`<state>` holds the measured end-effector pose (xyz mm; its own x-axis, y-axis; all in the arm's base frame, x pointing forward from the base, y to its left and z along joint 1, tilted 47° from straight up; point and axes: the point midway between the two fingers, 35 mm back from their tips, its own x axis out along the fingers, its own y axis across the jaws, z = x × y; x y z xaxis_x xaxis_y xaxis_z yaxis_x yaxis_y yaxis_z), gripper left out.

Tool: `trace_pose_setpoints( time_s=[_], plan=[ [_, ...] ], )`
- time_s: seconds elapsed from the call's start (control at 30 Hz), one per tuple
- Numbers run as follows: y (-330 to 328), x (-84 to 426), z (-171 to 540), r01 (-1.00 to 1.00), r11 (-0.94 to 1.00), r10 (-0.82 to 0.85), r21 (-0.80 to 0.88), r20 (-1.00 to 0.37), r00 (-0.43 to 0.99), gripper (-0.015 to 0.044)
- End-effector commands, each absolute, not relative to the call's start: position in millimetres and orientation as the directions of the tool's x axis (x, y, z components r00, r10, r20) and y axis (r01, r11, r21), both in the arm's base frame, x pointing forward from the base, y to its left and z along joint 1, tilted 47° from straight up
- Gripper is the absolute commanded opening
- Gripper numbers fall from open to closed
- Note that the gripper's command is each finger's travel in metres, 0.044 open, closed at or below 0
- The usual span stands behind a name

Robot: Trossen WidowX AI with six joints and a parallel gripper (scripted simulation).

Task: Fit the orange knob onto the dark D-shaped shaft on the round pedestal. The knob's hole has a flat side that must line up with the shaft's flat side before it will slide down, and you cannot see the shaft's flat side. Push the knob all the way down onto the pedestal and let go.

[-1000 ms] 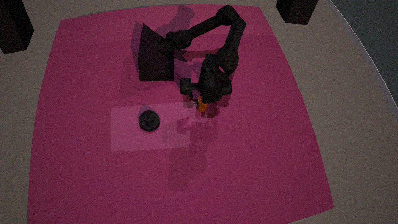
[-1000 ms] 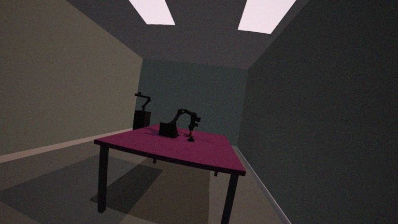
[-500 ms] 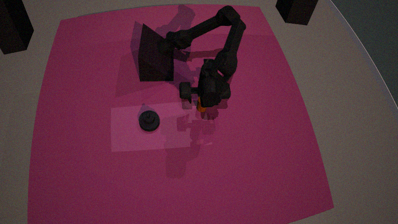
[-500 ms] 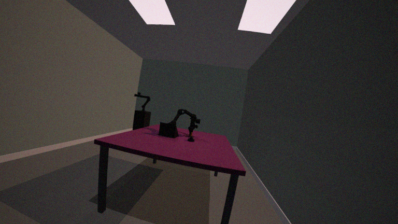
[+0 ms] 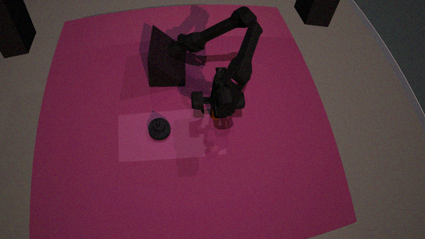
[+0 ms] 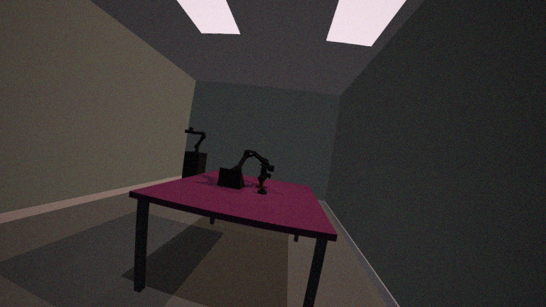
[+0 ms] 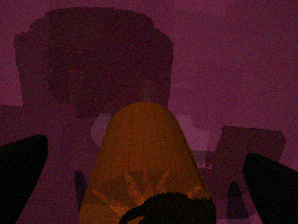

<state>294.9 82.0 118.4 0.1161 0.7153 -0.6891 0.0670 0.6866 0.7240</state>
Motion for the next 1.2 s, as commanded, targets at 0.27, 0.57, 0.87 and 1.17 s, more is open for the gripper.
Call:
trace_pose_setpoints(
  time_s=[0.27,0.57,0.87,1.17],
  plan=[
    [93.3,294.0,110.1,0.069,0.681,0.721,0.729,-0.684,0.113,0.0387],
    [93.3,294.0,110.1,0.069,0.681,0.721,0.729,-0.684,0.113,0.0171],
    [85.9,294.4,114.0,0.074,0.684,0.717,0.726,-0.687,0.116,0.0033],
    [41.6,291.0,140.2,0.103,0.691,0.704,0.715,-0.698,0.13,0.0]
  ],
)
